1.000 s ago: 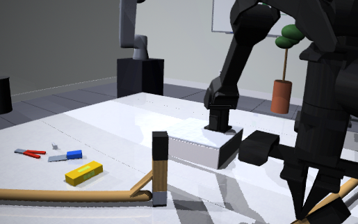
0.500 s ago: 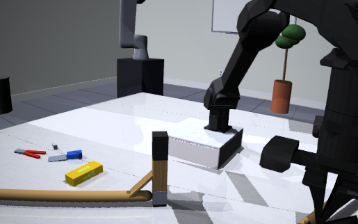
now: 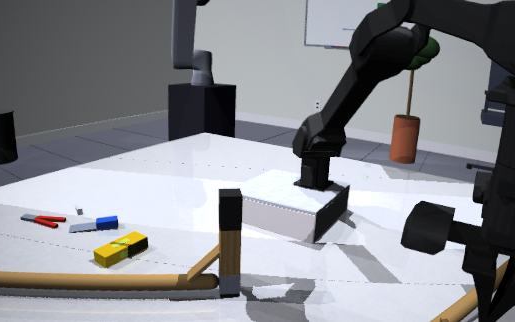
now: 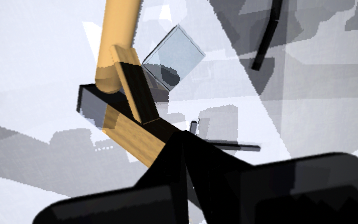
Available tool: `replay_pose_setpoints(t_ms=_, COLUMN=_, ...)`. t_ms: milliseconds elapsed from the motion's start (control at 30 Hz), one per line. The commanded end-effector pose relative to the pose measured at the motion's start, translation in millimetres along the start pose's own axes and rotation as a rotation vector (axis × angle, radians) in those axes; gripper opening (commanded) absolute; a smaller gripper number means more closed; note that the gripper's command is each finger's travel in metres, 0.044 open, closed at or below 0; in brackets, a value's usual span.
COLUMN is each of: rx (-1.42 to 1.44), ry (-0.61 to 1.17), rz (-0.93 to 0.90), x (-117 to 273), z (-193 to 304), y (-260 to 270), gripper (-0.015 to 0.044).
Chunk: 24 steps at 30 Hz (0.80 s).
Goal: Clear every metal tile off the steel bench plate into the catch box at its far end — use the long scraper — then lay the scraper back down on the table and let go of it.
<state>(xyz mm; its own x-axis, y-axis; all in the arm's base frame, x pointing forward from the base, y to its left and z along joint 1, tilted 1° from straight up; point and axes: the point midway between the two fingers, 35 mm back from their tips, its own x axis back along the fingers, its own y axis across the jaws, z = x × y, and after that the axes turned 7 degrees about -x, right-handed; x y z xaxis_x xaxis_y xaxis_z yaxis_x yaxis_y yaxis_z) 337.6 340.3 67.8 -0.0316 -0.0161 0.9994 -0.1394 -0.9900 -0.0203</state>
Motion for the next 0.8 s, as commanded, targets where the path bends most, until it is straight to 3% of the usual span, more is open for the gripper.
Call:
replay_pose_setpoints(t_ms=0, rx=-0.001, ry=0.000, rz=0.000, x=2.2, z=0.8, y=1.3, gripper=0.0000)
replay_pose_setpoints(t_ms=400, rx=-0.007, ry=0.000, rz=0.000, x=30.0, z=0.6, y=3.2, gripper=0.0000)
replay_pose_setpoints(t_ms=767, rx=-0.363, ry=0.023, rz=0.017, x=36.3, z=45.3, y=37.5, gripper=0.0000)
